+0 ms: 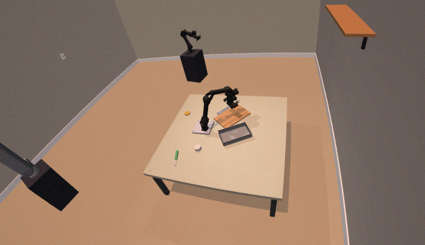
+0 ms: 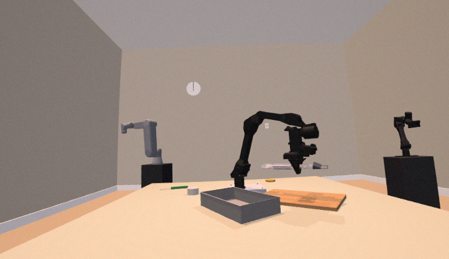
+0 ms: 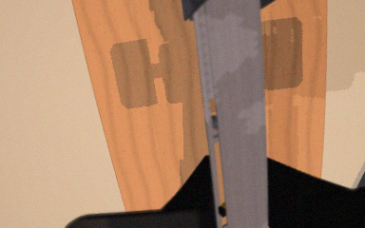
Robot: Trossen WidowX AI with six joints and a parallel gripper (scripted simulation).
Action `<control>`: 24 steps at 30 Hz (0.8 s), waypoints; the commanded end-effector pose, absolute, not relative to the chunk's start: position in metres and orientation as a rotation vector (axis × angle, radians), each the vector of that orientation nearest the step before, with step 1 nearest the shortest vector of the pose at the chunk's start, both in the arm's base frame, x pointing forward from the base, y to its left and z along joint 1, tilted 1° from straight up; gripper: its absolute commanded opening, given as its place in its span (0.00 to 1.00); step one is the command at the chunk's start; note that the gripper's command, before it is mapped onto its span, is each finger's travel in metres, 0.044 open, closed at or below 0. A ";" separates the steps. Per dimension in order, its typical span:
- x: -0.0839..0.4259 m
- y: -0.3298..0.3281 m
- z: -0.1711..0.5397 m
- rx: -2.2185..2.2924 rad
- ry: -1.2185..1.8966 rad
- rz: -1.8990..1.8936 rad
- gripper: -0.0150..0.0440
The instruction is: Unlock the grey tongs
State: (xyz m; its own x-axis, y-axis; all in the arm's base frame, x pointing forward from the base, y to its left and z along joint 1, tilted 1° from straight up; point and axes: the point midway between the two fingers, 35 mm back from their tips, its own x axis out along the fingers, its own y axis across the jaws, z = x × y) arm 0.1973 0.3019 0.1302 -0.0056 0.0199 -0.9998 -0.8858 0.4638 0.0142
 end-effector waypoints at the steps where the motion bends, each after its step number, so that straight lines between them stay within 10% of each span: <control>1: 0.197 0.301 0.122 -0.838 1.397 0.861 0.00; 24: 0.196 0.300 0.085 -0.838 1.397 0.861 0.00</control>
